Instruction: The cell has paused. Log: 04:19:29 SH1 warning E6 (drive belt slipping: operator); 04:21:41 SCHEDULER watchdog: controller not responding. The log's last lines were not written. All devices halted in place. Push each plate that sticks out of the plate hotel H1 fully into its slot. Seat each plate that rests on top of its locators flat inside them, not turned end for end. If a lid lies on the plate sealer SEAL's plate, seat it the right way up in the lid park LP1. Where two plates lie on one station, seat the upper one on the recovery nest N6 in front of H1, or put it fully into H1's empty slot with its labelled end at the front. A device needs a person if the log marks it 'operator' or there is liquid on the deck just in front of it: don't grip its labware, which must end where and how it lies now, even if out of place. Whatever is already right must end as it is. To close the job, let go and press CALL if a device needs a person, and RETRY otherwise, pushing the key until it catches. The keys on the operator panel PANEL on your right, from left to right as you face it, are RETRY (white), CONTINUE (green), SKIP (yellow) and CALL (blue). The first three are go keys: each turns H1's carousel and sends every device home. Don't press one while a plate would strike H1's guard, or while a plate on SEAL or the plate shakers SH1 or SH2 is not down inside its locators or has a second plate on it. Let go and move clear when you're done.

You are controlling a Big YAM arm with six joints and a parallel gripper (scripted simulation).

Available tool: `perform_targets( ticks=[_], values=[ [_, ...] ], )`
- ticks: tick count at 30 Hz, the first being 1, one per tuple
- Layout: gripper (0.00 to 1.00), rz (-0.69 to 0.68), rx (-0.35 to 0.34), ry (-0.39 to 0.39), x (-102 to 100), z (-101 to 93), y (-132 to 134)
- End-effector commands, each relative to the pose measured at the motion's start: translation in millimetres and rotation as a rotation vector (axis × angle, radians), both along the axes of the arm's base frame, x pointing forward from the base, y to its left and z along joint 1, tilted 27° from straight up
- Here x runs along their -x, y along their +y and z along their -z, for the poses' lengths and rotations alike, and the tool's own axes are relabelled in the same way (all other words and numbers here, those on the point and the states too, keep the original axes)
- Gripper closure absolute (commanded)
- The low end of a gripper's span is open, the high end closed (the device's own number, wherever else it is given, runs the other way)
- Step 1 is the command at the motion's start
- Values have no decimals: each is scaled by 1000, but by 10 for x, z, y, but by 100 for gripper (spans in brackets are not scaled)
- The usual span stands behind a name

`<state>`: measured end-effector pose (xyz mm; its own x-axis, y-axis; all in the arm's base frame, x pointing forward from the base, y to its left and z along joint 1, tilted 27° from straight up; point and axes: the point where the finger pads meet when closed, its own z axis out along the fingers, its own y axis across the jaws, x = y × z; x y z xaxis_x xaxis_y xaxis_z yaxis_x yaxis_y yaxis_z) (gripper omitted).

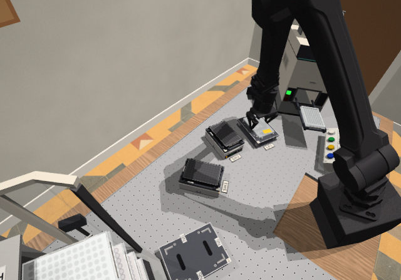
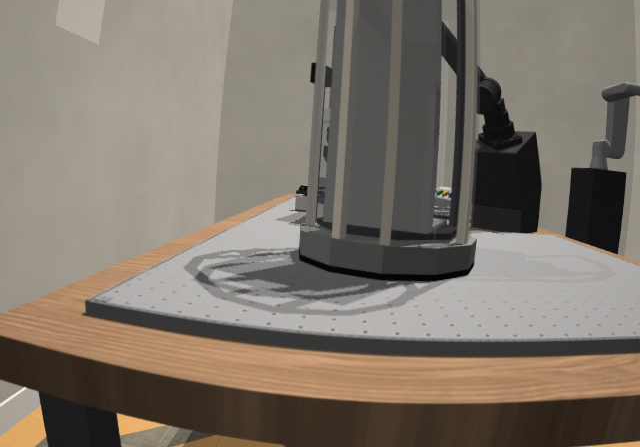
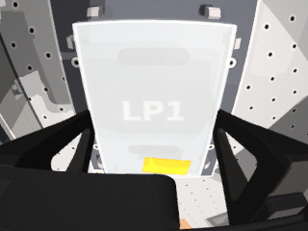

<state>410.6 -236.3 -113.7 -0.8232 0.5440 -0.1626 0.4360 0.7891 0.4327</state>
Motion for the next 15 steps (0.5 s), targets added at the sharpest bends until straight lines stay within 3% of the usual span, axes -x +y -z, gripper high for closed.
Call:
perform_targets(
  ticks=[1, 15],
  values=[
    [16, 9, 20, -20, -156, -50, -91],
    [16, 9, 21, -21, -168, -35, -88]
  ],
)
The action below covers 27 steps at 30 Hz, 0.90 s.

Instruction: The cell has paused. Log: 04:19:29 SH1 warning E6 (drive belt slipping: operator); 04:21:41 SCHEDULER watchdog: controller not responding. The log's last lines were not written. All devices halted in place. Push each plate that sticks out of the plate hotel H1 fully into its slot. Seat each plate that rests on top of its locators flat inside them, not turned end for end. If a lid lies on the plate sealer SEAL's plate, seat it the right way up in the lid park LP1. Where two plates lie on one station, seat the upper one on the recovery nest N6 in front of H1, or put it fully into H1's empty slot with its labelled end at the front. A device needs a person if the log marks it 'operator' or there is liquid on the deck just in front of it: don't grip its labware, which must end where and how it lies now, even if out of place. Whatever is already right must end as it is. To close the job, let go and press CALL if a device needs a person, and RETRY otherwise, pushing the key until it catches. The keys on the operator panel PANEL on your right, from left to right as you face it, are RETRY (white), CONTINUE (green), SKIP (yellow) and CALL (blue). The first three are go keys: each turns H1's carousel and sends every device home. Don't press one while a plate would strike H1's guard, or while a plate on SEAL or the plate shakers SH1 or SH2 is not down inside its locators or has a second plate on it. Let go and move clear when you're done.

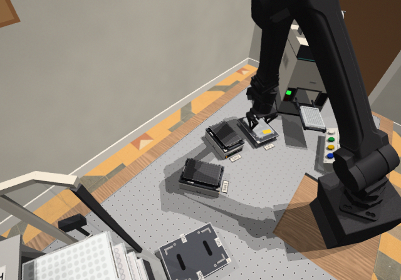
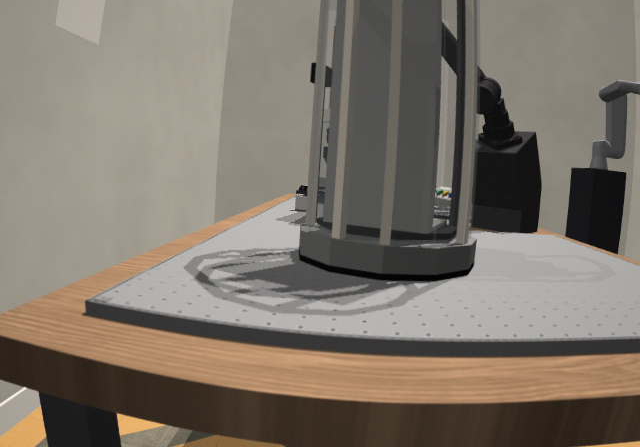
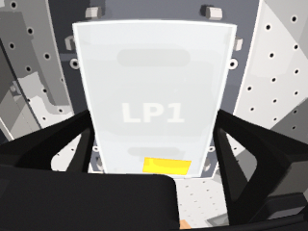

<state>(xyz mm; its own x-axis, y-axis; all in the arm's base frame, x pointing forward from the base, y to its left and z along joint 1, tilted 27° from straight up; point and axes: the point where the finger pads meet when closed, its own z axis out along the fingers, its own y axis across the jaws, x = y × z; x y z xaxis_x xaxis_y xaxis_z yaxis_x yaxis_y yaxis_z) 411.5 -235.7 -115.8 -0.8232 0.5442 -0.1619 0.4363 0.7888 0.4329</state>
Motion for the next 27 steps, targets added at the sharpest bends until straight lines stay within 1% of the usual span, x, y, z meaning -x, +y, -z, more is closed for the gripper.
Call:
perform_targets(
  ticks=[1, 3, 6, 7, 27],
  values=[
    [16, 9, 22, -22, -159, -58, -96],
    [16, 11, 20, -20, -153, -36, -97],
    [16, 11, 21, -21, -155, -55, -103],
    [0, 11, 22, -22, -158, -62, -106],
    [0, 11, 22, -23, -158, -63, -105]
  ],
)
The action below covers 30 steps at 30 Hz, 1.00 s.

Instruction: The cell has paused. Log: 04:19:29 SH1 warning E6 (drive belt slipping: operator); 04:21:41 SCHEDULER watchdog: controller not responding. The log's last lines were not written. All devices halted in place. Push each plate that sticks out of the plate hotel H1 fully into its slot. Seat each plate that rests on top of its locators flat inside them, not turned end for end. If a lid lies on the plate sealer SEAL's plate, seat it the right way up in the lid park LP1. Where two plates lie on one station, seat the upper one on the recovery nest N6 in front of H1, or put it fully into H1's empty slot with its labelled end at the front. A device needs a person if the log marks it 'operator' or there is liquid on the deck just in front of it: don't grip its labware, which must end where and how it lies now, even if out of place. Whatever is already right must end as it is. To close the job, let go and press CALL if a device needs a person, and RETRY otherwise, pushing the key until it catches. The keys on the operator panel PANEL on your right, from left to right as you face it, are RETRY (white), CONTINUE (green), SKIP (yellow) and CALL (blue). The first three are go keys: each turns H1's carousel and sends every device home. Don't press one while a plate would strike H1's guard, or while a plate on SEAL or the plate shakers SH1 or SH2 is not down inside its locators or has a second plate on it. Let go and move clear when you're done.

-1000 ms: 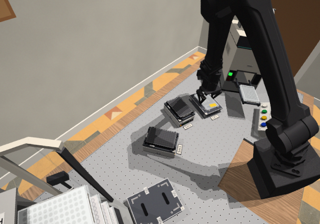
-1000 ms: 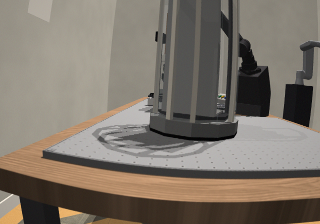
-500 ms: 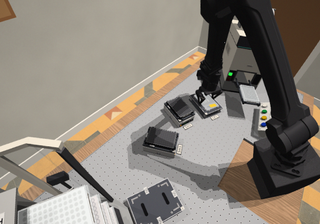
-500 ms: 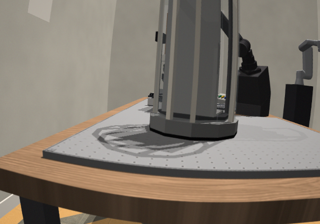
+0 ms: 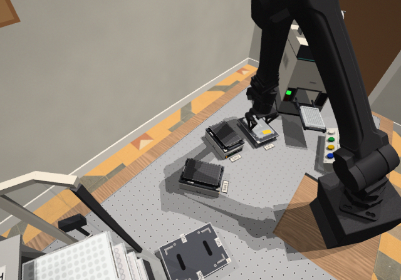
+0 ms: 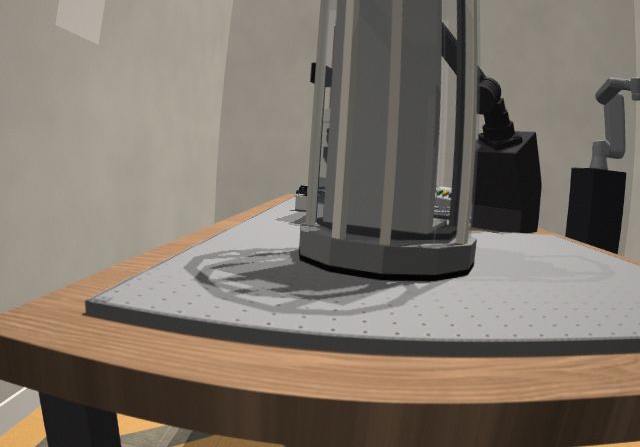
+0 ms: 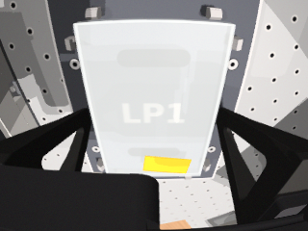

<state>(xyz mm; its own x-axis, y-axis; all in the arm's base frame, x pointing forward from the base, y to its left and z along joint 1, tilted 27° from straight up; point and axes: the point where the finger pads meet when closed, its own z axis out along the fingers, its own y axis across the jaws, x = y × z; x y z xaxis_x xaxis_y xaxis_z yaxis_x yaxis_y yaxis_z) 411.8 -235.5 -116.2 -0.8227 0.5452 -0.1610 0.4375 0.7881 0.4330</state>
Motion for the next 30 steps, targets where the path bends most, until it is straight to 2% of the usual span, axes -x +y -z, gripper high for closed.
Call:
perform_targets(
  ticks=[1, 2, 3, 13, 22, 30],
  values=[
    [0, 10, 22, -23, -156, -67, -107],
    [0, 10, 22, -23, -156, -67, -107],
    [0, 21, 28, -30, -126, -202, -186],
    [0, 13, 15, -14, 117, -370, -188],
    [0, 13, 12, -14, 195, -531, -228],
    [0, 1, 6, -6, 185, -483, -174]
  ],
)
